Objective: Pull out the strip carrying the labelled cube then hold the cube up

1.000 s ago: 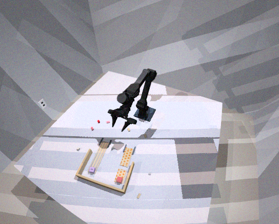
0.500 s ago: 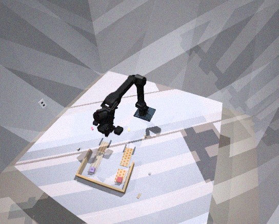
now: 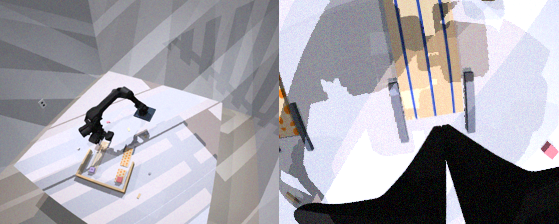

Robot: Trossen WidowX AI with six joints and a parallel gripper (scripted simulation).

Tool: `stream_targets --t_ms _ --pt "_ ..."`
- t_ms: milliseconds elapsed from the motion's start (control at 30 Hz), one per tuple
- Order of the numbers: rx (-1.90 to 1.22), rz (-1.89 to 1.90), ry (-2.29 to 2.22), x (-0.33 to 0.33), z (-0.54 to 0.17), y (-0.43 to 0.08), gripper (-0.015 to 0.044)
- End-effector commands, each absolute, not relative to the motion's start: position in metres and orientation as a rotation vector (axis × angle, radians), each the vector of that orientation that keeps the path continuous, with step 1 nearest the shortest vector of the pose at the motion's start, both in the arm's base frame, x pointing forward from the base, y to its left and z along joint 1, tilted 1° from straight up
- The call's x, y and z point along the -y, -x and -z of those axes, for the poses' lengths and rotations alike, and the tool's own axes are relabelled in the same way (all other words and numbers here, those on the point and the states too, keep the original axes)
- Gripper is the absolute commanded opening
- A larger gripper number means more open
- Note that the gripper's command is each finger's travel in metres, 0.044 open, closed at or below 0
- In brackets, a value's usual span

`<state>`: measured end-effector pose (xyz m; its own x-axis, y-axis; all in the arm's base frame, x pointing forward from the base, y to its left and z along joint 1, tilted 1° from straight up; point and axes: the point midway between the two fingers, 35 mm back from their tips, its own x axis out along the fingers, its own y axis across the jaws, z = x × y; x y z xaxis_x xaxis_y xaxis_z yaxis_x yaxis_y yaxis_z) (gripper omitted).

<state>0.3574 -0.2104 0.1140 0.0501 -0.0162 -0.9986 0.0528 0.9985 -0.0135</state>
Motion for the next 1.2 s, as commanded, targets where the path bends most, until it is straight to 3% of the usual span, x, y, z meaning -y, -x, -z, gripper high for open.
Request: stream_targets --t_ms 0,1167 --pt "-1.535 0.039 -0.022 0.212 -0.112 -0.358 0.0" --pt "-1.535 0.039 -0.023 0.213 -0.055 -0.363 0.0"
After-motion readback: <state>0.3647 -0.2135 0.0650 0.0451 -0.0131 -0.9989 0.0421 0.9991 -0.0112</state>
